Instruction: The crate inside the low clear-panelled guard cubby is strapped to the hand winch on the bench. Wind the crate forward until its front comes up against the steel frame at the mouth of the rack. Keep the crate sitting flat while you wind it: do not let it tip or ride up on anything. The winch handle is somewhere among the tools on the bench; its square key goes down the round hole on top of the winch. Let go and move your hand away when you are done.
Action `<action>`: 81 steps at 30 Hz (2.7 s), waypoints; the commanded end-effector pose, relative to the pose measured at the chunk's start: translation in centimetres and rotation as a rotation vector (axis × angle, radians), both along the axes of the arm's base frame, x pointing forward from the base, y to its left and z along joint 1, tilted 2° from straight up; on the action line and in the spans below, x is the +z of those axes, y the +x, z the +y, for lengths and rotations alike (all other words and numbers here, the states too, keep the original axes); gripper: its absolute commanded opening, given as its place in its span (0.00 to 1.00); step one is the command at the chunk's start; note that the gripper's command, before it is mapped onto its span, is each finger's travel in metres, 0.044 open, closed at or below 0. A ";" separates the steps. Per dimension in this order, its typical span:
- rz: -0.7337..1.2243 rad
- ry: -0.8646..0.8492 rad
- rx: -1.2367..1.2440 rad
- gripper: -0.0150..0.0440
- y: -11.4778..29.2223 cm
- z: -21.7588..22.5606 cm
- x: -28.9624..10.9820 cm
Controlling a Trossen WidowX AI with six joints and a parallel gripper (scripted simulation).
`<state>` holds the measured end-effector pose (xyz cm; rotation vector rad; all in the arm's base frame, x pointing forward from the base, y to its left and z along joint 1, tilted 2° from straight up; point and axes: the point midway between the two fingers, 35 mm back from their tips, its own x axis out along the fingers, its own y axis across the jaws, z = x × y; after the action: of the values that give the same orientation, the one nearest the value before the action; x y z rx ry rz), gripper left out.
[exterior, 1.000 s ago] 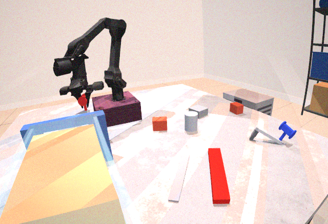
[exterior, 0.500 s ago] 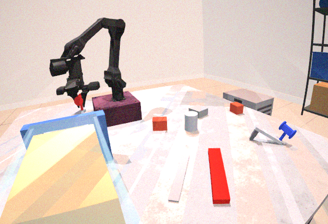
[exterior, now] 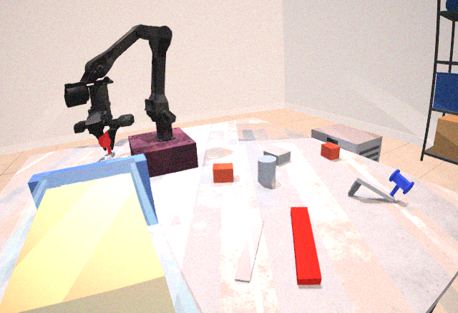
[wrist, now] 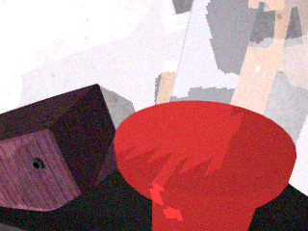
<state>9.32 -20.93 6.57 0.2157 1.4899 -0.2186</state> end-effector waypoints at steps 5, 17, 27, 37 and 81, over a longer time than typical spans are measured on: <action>0.022 -0.023 -0.012 0.25 -0.9 -1.8 0.1; 0.022 -0.025 -0.013 0.25 -1.1 -3.4 0.1; 0.022 -0.026 -0.013 0.25 -1.2 -4.7 0.2; 0.022 -0.027 -0.013 0.25 -1.0 -6.0 0.3; 0.019 -0.033 -0.013 0.25 2.6 -12.0 0.8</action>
<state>10.52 -31.63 7.08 0.2313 1.5273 -0.2392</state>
